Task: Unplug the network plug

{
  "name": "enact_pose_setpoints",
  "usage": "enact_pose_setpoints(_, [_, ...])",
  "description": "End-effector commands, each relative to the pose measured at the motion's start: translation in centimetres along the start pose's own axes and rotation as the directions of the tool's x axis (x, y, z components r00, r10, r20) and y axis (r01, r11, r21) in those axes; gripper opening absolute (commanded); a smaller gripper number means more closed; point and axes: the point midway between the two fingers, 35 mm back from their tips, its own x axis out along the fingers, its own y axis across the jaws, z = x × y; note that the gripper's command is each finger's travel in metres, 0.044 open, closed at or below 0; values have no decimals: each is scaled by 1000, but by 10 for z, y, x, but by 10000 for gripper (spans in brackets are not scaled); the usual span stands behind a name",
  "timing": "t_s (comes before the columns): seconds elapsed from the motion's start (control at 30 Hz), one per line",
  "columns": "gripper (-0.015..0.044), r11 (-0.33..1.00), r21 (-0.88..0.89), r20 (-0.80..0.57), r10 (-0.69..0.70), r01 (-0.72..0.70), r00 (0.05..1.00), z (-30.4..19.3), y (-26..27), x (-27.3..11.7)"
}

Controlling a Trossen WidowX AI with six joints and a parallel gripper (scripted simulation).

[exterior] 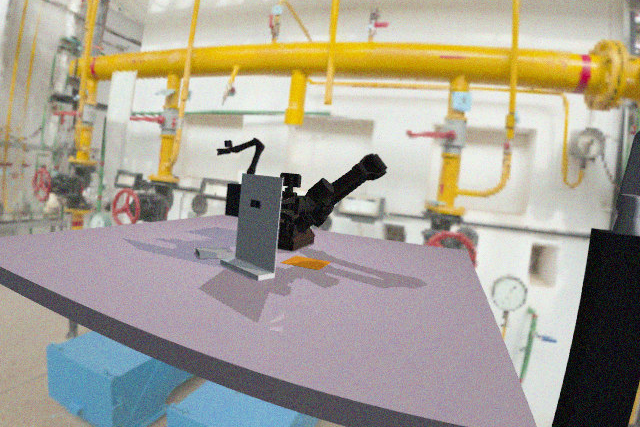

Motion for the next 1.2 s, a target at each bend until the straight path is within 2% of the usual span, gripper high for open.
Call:
enact_pose_setpoints(0.0, [0, 1000, -2, 4, 0, 0, 1000, 0, 0, -3])
enact_pose_setpoints(1.17, [0, 1000, -2, 5, 0, 0, 1000, -5, 0, -13])
